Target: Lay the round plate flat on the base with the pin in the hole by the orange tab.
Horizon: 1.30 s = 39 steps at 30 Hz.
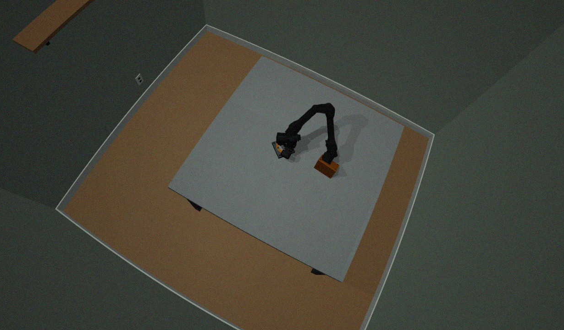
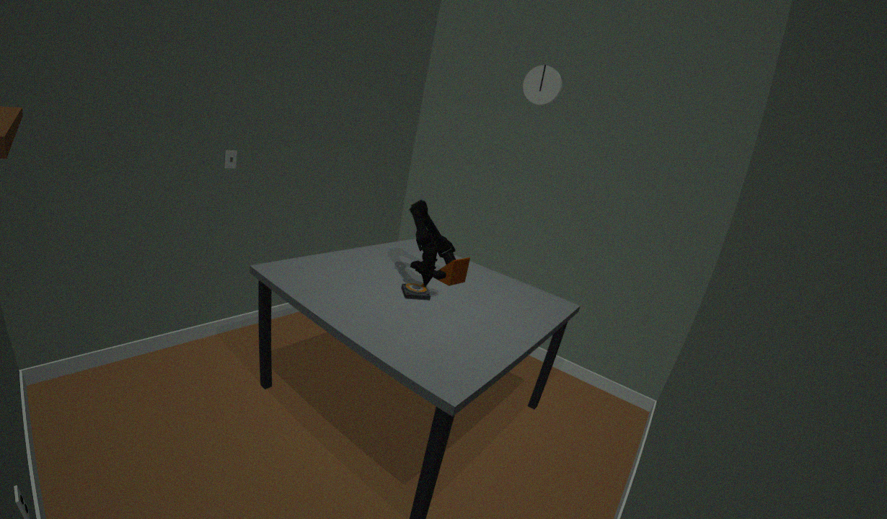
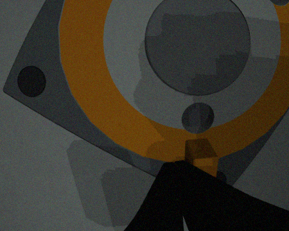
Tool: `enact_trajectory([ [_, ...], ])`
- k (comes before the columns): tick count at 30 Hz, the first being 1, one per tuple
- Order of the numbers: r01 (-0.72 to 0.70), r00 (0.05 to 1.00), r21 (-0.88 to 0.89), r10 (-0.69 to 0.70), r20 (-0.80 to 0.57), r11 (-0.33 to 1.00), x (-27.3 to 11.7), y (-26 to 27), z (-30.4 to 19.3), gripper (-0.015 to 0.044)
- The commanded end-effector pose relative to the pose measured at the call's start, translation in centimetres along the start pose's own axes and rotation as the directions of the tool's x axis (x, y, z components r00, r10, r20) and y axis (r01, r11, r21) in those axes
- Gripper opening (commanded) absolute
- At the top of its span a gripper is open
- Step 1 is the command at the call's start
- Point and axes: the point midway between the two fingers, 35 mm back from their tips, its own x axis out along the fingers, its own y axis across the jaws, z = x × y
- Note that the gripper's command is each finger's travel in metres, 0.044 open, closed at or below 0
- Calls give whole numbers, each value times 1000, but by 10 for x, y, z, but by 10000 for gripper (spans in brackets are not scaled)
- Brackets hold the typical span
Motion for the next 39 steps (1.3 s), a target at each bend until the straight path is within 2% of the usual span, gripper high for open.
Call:
enact_trajectory([
  [1,5,1000,-1,-5,-1,1000,1,-6,-2,0],
  [39,7,1000,-1,-7,-2,1000,0,-44,7,0],
])
